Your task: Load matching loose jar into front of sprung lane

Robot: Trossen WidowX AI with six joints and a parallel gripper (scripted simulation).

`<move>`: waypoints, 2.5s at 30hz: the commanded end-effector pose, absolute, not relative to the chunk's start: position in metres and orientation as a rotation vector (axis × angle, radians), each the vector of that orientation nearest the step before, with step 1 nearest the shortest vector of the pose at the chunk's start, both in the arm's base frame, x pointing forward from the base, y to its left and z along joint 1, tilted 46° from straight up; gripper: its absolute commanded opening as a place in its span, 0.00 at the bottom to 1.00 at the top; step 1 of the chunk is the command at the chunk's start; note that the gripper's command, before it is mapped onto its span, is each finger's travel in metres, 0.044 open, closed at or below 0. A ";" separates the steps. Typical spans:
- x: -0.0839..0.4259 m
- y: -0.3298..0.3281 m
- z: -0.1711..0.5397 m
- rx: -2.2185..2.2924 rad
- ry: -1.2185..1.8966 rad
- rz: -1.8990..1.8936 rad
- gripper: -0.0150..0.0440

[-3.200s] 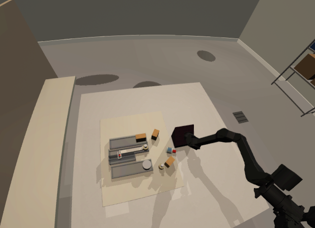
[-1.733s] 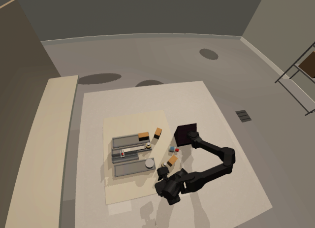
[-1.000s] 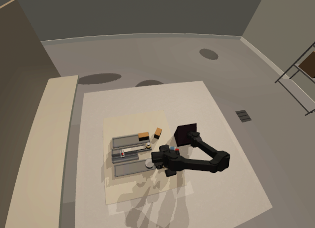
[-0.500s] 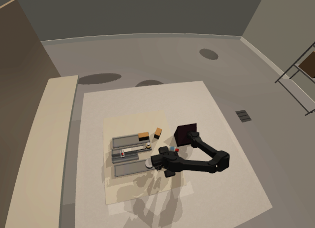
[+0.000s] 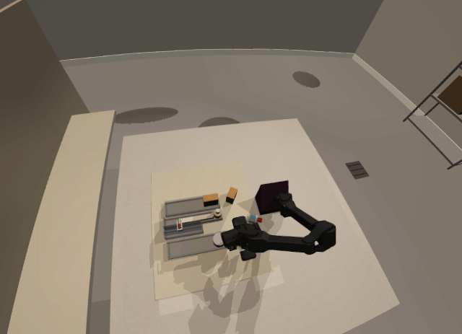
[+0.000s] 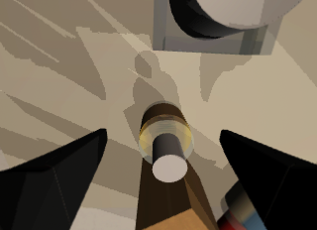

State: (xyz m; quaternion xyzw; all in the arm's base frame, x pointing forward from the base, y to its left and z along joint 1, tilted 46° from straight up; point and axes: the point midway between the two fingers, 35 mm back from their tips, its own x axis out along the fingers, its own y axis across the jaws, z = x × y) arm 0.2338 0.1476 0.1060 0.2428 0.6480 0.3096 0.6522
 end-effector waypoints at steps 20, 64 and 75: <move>0.234 0.143 0.108 0.553 1.476 0.695 0.31; 0.277 0.024 0.078 0.552 1.486 0.680 0.25; 0.287 0.004 0.031 0.556 1.481 0.684 0.25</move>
